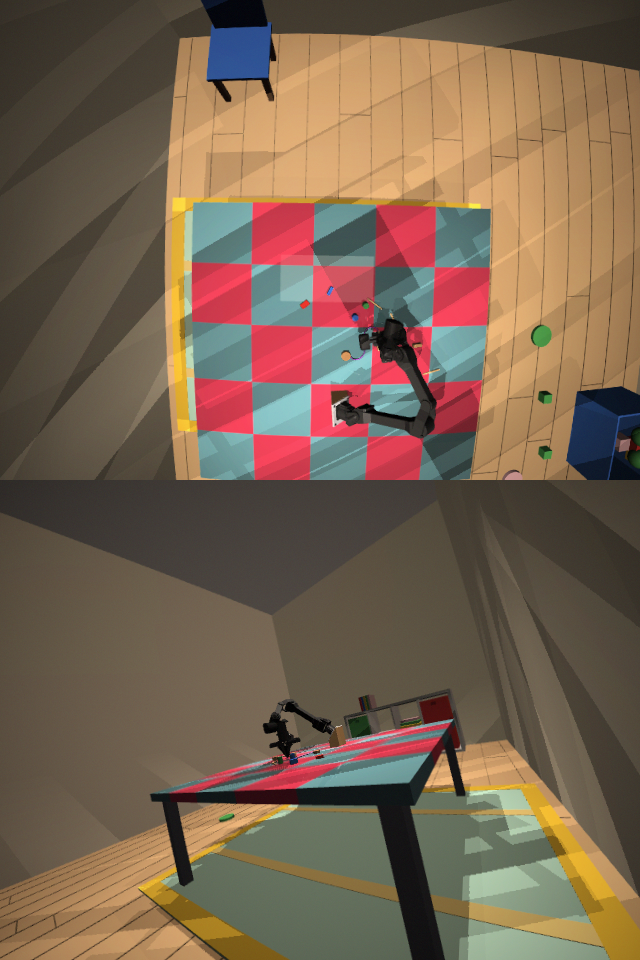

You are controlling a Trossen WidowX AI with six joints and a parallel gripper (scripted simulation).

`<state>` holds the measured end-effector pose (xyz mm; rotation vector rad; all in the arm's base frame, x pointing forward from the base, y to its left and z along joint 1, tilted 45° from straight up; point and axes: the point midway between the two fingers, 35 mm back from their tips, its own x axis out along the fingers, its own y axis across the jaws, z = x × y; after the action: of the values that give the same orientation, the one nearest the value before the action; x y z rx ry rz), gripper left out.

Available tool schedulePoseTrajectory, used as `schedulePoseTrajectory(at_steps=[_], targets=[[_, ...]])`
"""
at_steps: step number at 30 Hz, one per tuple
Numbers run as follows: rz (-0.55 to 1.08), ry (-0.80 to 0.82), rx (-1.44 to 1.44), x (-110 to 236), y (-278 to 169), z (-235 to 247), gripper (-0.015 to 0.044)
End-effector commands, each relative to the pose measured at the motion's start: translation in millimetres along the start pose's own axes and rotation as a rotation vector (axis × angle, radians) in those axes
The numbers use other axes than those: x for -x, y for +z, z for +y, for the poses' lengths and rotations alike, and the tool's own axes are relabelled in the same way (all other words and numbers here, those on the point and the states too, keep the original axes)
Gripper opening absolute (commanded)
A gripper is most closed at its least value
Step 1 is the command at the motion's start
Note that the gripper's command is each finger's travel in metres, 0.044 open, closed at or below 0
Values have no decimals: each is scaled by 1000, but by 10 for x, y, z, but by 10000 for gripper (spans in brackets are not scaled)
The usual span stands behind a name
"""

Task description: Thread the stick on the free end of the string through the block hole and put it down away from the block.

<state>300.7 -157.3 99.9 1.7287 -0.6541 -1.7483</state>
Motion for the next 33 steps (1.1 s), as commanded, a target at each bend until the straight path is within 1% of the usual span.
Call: schedulePoseTrajectory(at_steps=[1, 23, 27, 28, 31, 33], targets=[[7, -2, -2, 13, 68, 6, 0], [6, -2, -1, 10, 351, 1, 0], [-1, 0, 1, -2, 317, -3, 105], [-1, 0, 1, -2, 317, -3, 122], [-1, 0, 1, -2, 317, -3, 122], [0, -3, 1, 99, 301, -8, 122]])
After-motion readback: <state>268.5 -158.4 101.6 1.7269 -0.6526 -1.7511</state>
